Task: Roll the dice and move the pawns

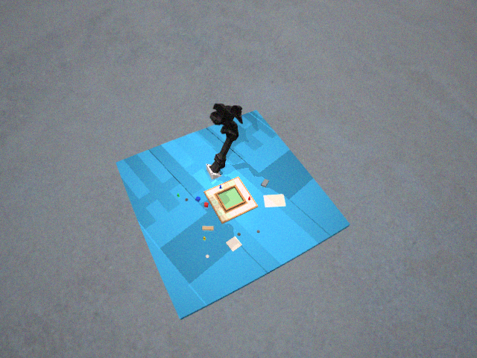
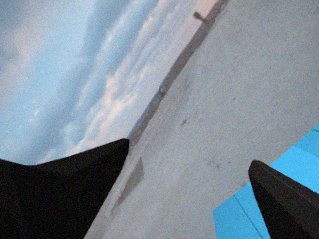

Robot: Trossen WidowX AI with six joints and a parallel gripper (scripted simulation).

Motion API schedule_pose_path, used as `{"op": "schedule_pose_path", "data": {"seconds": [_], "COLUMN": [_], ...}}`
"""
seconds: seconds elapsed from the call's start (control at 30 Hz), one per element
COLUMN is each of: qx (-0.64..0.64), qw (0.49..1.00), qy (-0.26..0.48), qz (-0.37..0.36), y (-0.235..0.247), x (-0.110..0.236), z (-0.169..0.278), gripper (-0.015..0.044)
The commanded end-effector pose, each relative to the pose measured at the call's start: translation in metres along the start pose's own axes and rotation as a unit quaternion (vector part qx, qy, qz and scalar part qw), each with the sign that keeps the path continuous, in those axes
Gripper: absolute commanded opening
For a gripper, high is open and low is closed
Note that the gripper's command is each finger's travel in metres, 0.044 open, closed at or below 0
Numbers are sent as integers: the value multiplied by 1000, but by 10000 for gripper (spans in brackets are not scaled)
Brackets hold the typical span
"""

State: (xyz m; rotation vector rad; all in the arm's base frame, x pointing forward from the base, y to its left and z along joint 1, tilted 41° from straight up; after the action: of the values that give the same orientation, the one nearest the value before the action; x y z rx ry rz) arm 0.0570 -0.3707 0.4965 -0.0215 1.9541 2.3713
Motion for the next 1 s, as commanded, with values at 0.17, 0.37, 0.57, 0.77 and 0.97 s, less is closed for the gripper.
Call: {"op": "schedule_pose_path", "data": {"seconds": [0.17,0.37,0.57,0.77,0.97], "qx": [-216,-525,-783,-936,-983], "qw": [976,848,616,332,61], "qy": [15,24,8,-32,-84], "qz": [-33,-68,-89,-116,-152], "y": [-13,-46,-99,-162,-225], "x": [-16,-44,-76,-106,-128], "z": [-29,-74,-116,-142,-151], "gripper": [275,275,275,275,275]}}
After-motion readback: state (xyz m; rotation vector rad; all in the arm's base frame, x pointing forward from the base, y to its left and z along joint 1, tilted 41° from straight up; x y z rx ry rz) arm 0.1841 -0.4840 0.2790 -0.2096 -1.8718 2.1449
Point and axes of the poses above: the point midway between the two fingers, 35 mm back from their tips, its own x axis back along the fingers, its own y axis across the jaws, z = x × y, the point moved 8 cm from there along x, back along the fingers, and after that the axes turned 4 degrees about x, right-handed, at the moved point
